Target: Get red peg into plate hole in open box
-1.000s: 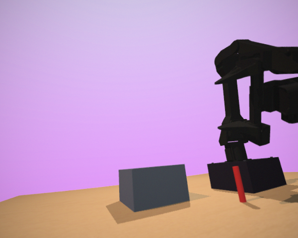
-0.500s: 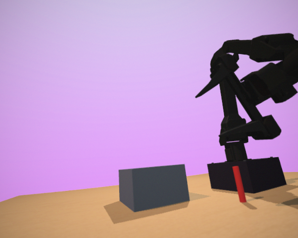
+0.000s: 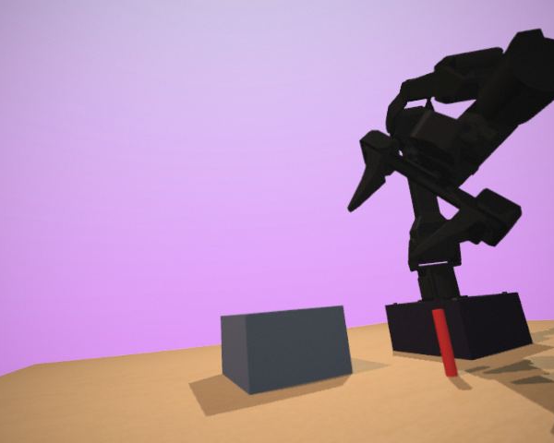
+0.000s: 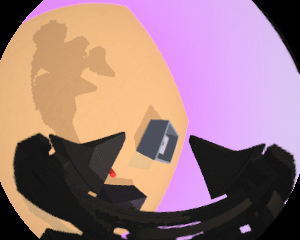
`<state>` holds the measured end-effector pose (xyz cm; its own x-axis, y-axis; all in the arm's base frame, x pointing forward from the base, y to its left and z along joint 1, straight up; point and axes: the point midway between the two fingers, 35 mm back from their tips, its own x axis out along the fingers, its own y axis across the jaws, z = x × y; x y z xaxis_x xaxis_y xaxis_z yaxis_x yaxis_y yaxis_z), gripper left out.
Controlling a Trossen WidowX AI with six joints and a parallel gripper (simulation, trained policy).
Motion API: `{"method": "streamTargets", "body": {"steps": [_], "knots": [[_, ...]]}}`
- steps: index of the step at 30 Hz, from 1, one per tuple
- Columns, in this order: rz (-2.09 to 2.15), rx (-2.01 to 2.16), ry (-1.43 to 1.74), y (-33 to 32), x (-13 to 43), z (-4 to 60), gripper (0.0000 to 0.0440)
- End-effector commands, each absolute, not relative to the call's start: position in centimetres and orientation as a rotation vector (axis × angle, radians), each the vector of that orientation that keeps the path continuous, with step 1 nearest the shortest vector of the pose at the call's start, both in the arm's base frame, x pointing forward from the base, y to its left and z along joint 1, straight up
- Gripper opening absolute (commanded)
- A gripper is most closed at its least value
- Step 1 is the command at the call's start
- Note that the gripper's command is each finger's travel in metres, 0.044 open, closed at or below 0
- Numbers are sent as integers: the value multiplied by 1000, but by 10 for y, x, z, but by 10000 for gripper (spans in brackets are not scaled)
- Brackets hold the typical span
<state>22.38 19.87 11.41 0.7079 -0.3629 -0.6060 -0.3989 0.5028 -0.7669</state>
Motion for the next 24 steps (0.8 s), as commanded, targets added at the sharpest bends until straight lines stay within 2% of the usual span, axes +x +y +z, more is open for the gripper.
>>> {"method": "streamTargets", "body": {"steps": [1,24], "knots": [[8,-965,868,196,224,117,440],[-266,-231,1208,155,205,109,440]]}}
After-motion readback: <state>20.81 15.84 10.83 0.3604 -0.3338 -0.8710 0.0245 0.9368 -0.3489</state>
